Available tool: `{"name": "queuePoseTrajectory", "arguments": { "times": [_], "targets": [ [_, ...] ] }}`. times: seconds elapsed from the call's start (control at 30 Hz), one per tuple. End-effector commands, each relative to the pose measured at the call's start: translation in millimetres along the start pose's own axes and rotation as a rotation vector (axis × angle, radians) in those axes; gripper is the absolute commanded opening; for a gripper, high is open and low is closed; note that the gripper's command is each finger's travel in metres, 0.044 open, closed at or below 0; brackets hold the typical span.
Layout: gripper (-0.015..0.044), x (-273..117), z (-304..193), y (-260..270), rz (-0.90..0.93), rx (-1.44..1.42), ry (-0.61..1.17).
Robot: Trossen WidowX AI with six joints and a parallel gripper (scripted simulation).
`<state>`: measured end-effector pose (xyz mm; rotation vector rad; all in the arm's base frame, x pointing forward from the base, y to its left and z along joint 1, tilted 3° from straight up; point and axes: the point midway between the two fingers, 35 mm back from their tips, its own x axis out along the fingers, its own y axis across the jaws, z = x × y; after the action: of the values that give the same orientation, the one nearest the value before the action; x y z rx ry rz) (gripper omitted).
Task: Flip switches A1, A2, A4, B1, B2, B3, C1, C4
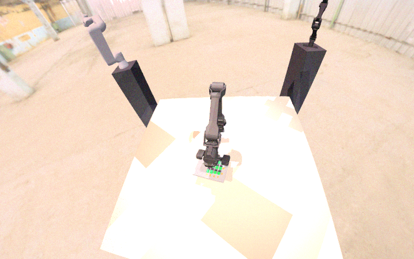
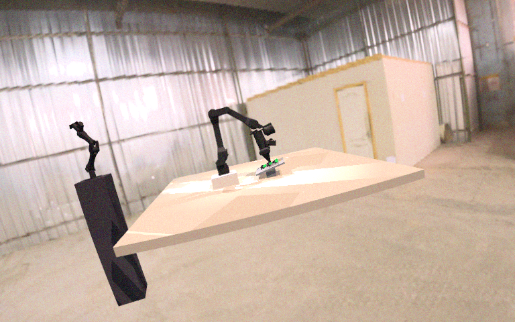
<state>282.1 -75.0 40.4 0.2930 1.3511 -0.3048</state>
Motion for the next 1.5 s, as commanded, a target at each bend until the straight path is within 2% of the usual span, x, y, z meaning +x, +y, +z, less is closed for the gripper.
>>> {"name": "queuePoseTrajectory", "arguments": {
  "times": [0.0,1.4,1.47],
  "targets": [
    [0.0,1,0,1,0.004,-0.004,-0.001],
    [0.0,6,0,1,0.004,-0.004,-0.001],
    [0.0,-5,1,0,0.001,-0.001,-0.004]
  ]
}}
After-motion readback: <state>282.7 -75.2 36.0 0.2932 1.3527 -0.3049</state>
